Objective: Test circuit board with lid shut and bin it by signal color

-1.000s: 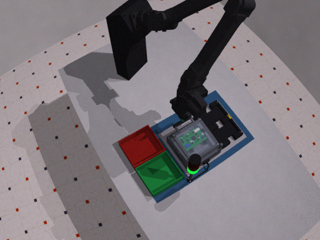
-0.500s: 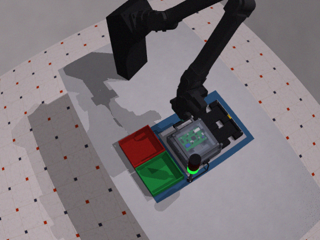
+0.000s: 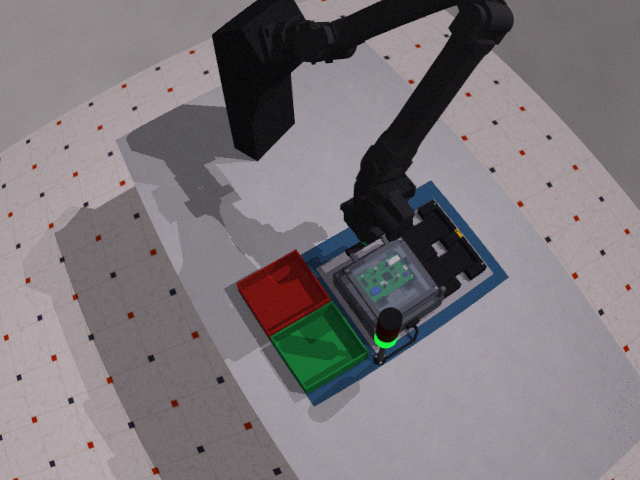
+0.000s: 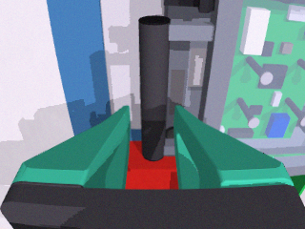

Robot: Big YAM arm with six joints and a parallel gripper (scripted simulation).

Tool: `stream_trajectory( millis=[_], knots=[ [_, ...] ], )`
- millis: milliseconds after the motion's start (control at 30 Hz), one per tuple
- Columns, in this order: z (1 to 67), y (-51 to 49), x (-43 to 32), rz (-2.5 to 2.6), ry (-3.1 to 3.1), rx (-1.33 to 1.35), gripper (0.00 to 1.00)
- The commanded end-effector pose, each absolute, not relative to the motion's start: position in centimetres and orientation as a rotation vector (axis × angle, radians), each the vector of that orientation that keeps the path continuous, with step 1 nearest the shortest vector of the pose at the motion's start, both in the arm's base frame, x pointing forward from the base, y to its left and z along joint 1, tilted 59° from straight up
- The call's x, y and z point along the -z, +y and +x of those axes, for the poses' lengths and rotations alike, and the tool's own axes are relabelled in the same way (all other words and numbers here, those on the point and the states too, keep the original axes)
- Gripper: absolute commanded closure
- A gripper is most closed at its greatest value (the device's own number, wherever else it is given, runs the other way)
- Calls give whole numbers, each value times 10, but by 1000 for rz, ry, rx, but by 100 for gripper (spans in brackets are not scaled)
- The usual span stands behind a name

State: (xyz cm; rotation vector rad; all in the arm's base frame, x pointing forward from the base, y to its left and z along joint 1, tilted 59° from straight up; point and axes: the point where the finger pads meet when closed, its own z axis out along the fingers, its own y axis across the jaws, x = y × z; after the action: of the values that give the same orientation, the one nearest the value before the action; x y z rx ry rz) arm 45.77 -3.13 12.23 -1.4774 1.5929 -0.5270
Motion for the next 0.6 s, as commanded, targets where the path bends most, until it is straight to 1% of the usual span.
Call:
stream_trajectory(
  millis=[0,67,567],
  knots=[
    [464,-23,-125,-1473,1575,522,74],
    [463,-23,-137,-1465,1553,544,74],
    [463,-23,-135,-1470,1557,540,74]
  ],
)
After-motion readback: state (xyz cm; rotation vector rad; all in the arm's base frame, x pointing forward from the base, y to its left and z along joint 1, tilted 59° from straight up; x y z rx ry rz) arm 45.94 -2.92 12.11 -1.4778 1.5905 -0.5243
